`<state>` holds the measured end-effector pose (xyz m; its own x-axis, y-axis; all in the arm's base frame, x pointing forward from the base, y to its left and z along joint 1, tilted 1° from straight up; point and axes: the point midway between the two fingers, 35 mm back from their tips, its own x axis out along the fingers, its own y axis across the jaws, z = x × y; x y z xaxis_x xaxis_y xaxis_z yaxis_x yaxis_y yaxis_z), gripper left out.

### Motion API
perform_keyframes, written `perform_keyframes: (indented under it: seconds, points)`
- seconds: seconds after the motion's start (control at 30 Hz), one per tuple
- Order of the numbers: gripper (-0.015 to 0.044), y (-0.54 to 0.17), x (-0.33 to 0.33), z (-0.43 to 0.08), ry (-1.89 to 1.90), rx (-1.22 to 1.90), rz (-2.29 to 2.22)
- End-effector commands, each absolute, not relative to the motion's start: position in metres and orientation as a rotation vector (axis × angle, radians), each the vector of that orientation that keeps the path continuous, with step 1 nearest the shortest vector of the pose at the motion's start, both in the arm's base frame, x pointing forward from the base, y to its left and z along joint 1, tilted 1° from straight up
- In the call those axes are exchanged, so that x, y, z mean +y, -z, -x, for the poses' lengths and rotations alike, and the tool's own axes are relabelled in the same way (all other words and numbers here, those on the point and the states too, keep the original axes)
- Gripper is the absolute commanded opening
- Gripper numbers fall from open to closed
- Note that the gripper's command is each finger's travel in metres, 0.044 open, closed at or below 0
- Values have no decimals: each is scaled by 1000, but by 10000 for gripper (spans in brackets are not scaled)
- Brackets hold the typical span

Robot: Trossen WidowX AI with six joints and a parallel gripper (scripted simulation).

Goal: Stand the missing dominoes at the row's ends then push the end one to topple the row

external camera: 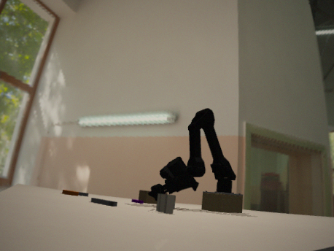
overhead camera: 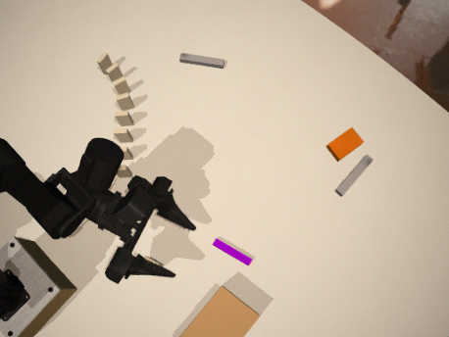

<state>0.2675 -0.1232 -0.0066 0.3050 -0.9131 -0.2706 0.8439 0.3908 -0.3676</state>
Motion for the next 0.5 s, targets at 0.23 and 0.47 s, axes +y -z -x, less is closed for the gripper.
perform_keyframes:
  seconds: [0.23,0.47]
  points:
    - [440,7,-151,-285,503,1326,381]
    - [440,-32,-146,-257,71,1486,305]
